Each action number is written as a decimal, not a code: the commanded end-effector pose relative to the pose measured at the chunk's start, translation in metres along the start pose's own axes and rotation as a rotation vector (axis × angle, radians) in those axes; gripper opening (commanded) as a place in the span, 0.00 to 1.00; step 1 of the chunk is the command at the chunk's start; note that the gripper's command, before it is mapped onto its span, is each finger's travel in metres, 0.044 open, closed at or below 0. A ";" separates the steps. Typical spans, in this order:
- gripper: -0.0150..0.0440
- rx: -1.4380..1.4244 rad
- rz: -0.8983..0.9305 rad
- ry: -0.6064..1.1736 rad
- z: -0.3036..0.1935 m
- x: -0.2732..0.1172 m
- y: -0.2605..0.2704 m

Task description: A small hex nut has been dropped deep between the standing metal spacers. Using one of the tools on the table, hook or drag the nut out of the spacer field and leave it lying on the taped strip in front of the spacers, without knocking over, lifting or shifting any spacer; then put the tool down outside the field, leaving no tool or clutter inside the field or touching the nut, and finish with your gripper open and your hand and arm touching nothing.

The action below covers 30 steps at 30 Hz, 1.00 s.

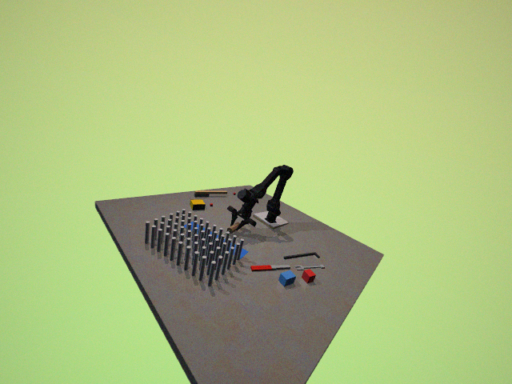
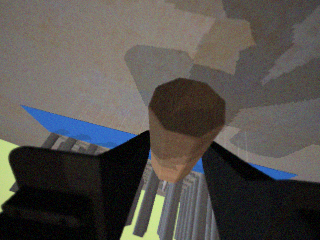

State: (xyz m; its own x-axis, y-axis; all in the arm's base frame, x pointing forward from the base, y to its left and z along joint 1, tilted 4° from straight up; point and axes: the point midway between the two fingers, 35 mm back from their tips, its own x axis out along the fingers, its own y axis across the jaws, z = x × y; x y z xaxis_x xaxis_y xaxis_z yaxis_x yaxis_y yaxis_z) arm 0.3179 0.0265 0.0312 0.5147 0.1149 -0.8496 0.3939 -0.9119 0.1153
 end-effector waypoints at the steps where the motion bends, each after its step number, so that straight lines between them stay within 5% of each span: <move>1: 0.25 0.004 0.008 0.014 -0.008 0.000 0.002; 30: 0.25 0.004 0.008 0.017 -0.025 0.010 0.002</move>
State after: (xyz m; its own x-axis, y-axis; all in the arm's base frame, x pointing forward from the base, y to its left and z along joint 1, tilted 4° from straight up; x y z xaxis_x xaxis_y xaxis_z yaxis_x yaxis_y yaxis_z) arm 0.3363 0.0343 0.0310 0.5163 0.1161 -0.8485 0.3942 -0.9118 0.1151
